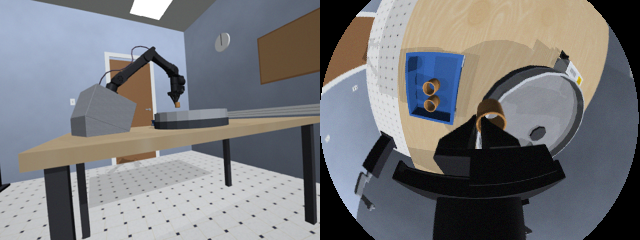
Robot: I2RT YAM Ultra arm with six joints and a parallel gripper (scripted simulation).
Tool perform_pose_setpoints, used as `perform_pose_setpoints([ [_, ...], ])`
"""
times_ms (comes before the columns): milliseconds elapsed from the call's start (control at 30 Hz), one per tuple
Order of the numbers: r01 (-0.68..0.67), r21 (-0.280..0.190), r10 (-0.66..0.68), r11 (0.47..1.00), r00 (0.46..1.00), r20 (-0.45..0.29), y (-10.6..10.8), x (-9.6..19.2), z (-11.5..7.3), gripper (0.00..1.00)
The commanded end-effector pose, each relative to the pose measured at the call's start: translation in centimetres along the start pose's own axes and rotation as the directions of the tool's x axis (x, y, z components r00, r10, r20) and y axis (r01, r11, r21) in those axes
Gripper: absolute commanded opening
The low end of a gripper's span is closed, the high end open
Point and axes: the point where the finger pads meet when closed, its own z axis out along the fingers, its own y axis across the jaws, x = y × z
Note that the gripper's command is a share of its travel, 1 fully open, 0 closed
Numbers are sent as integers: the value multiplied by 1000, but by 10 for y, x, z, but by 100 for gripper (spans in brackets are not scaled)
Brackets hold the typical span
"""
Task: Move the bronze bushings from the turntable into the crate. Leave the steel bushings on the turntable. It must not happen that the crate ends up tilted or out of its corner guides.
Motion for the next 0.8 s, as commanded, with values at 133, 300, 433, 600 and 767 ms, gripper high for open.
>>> perform_pose_setpoints([
  [133,106,7,-106,994,994,-34,23,-15,-2,0],
  [300,179,6,-179,984,983,-30,45,-28,1,0],
  [433,231,5,-231,973,973,-27,62,-36,3,0],
  [600,288,4,-288,958,957,-22,81,-42,5,0],
  [767,317,4,-317,948,948,-20,91,-45,7,0],
])
